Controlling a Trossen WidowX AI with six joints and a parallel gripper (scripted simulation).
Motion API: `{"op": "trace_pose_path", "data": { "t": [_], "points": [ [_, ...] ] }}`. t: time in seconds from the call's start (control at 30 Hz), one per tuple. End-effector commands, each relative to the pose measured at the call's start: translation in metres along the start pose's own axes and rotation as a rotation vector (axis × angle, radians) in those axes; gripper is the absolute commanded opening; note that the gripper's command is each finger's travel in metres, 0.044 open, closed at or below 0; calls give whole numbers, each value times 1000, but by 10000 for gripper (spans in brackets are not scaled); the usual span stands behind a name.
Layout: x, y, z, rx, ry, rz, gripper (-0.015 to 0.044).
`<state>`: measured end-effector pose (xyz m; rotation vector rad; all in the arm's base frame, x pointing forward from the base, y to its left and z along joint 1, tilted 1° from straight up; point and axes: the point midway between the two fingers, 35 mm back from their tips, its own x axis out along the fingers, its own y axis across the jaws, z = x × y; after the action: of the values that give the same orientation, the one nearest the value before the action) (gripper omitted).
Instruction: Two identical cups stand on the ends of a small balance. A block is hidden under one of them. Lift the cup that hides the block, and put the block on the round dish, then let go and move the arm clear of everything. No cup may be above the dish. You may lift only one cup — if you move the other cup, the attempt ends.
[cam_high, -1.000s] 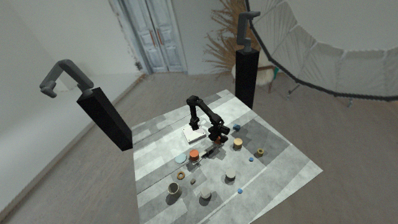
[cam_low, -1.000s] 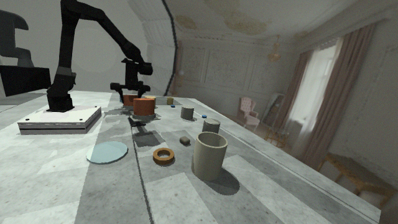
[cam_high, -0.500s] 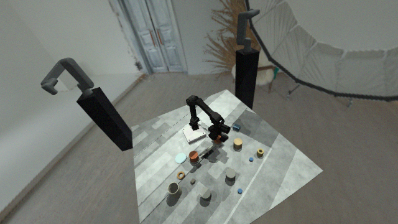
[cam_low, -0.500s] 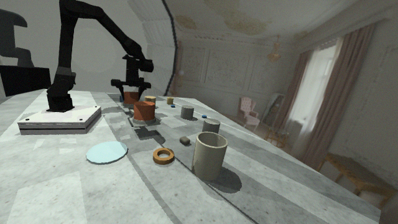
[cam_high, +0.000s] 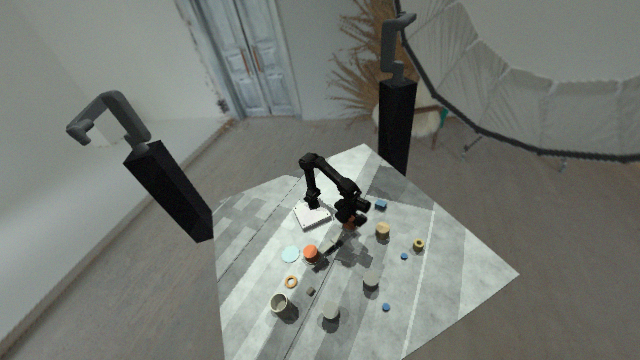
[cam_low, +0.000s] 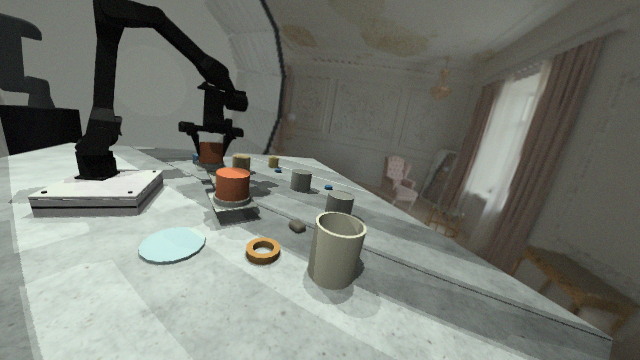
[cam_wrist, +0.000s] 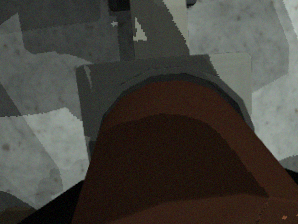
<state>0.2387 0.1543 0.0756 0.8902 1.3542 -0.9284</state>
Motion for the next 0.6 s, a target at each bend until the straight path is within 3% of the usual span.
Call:
{"op": "trace_pose_path", "data": {
  "t": [0.0, 0.57],
  "points": [
    [-10, 5, -3, 3, 13, 22, 0],
    [-31, 5, -2, 3, 13, 22, 0]
  ]
}}
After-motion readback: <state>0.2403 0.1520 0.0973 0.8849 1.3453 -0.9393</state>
